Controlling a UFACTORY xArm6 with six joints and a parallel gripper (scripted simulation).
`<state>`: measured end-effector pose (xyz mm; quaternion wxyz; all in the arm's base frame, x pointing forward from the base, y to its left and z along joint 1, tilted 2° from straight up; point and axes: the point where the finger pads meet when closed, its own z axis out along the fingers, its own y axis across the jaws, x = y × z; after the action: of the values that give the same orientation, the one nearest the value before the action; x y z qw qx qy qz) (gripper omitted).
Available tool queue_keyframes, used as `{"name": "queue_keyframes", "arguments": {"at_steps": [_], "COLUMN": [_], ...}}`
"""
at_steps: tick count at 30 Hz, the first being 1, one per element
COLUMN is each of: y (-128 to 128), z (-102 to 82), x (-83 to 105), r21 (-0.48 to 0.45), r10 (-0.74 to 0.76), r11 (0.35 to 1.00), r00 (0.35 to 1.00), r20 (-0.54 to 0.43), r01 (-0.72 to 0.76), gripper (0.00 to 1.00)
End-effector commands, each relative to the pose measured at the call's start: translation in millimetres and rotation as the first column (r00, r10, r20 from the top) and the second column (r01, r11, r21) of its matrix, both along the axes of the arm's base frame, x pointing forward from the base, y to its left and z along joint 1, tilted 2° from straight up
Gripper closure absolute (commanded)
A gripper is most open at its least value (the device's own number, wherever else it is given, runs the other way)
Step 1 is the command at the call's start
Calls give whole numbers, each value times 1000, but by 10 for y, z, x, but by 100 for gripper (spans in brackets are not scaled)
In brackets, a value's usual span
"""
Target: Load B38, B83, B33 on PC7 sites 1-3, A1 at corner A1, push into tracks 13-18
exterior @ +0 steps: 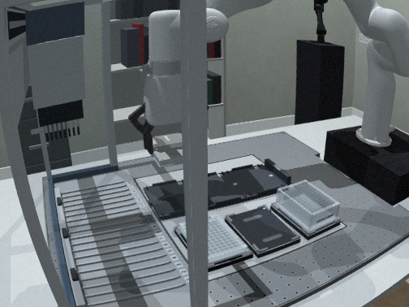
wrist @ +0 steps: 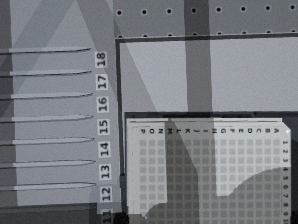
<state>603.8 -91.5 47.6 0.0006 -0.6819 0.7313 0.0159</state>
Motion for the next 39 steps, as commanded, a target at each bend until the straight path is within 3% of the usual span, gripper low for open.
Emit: {"name": "queue_keyframes", "arguments": {"at_steps": [1,39], "y": [-2,11], "z": [-37,-570], "x": [15,5], "r21": [-1,-1], "r10": [0,0], "r11": [1000,1000], "r00": [1000,1000], "r20": [5,5], "r01": [0,0], "gripper": [100,100]}}
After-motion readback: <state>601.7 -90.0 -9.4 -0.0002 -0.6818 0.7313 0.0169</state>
